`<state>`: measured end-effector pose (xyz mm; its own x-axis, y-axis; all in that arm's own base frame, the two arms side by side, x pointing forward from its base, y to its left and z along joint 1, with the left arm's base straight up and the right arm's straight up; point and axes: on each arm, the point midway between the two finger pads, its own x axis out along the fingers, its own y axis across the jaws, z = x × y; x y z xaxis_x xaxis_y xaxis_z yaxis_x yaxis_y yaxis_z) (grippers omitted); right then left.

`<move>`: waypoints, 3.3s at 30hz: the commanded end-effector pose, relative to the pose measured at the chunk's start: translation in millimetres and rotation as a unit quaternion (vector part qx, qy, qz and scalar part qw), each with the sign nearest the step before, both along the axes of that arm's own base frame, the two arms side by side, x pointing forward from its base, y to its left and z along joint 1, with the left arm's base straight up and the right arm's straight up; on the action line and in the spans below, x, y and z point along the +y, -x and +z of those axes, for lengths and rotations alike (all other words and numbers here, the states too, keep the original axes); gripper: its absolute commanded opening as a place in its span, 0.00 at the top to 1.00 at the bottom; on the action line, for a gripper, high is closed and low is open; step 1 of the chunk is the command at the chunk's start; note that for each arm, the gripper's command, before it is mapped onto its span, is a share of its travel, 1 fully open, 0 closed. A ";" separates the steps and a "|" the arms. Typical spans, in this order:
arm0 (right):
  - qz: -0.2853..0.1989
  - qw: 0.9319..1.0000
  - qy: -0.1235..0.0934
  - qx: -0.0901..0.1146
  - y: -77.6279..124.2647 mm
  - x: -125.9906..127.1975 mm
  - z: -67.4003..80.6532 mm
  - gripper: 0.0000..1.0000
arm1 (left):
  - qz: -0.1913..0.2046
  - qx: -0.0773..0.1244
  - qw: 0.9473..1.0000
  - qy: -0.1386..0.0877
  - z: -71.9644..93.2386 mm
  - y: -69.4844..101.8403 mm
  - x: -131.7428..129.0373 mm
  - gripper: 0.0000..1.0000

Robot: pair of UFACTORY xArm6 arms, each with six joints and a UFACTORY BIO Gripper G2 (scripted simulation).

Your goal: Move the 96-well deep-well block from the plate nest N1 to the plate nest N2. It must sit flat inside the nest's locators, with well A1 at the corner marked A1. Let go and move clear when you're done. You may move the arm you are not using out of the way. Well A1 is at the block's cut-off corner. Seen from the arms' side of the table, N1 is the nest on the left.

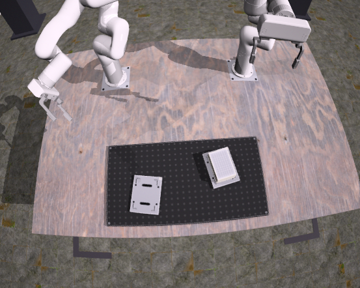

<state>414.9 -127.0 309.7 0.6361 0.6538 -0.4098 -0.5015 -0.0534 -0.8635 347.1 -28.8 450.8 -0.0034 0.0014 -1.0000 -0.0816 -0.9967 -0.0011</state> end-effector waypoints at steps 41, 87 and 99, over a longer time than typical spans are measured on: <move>0.000 1.000 0.001 -0.001 -0.5 -0.4 1.6 0.00 | 0.343 -0.001 0.939 0.000 1.3 62.8 231.4 0.00; 0.000 1.000 0.001 -0.001 -0.5 -0.4 1.6 0.00 | 0.469 -0.001 0.883 0.000 1.3 129.0 301.4 0.00; -0.015 0.999 -0.016 -0.024 -13.3 2.1 12.9 0.63 | 0.469 -0.001 0.883 0.000 1.3 129.0 301.4 0.00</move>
